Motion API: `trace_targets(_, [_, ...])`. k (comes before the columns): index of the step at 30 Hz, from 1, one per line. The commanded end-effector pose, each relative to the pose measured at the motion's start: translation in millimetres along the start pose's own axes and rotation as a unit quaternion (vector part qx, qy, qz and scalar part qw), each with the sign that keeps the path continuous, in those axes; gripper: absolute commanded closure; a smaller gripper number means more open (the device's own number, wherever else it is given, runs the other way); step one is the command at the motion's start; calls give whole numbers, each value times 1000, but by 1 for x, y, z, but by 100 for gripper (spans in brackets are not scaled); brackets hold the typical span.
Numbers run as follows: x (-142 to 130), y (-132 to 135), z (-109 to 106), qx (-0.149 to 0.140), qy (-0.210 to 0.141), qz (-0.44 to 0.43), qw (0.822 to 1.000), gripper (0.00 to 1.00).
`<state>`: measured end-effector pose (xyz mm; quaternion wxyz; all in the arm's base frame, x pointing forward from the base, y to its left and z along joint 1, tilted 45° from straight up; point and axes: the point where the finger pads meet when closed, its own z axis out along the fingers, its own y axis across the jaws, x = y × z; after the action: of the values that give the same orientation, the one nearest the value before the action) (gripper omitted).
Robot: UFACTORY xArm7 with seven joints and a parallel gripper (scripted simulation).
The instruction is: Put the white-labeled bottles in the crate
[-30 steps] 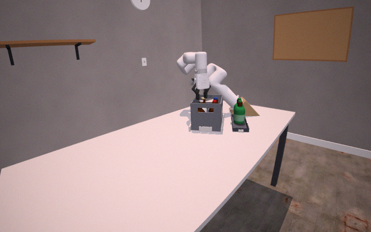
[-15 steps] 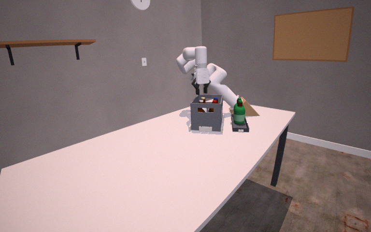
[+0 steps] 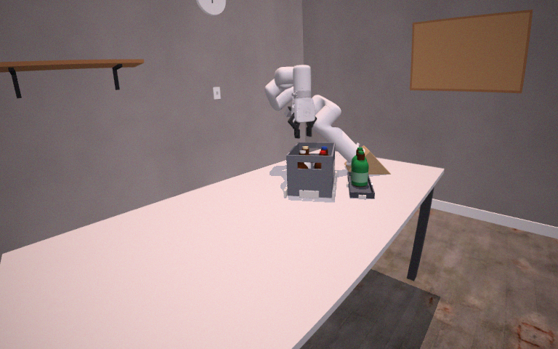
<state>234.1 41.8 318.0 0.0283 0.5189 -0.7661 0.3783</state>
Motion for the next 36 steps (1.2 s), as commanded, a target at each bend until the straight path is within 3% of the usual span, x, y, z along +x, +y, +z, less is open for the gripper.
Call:
trace_targets(1, [0, 0, -2, 1, -1, 0, 1000, 35])
trace_targets(5, [0, 0, -3, 1, -1, 0, 1000, 35])
trace_targets(6, [0, 0, -3, 1, -1, 0, 1000, 100])
trace_targets(36, [0, 0, -3, 1, -1, 0, 1000, 100])
